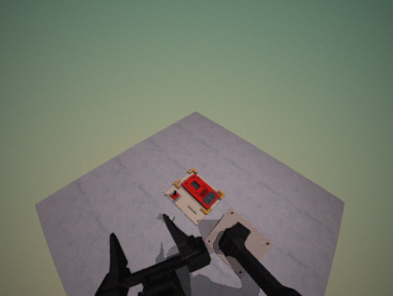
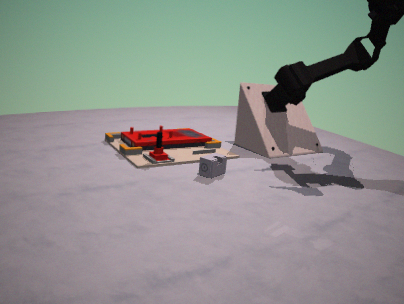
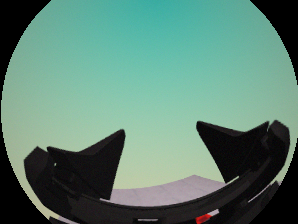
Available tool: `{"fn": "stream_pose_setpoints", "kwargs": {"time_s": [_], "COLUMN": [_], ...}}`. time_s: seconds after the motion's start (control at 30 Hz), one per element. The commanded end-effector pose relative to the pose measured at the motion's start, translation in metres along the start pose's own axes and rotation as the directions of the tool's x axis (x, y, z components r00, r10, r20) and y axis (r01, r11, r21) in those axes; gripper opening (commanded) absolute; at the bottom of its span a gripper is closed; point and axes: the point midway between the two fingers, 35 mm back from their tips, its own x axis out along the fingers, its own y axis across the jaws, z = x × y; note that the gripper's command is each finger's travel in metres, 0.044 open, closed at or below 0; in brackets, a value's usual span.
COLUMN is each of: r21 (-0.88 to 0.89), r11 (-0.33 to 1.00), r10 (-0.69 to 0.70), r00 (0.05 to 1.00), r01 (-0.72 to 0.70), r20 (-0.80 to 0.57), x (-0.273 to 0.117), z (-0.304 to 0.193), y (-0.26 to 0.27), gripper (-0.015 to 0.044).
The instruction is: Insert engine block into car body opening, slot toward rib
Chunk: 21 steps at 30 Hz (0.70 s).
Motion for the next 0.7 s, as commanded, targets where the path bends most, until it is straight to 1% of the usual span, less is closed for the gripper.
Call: {"fn": "stream_pose_setpoints", "kwargs": {"time_s": [0.0, 0.3, 0.67], "r21": [-0.038, -0.087, -0.111], "r11": [0.999, 0.993, 0.987], "r10": [0.019, 0.054, 0.039], "r00": [0.997, 0.959, 0.852], "r01": [-0.022, -0.081, -0.113], "r20": [-0.077, -0.279, -0.522], "x": [0.011, 0.032, 0.048], "z": [-0.024, -0.082, -0.156], "y": [0.010, 0.029, 0.036], "gripper": [0.0440, 0.0440, 0.0440]}}
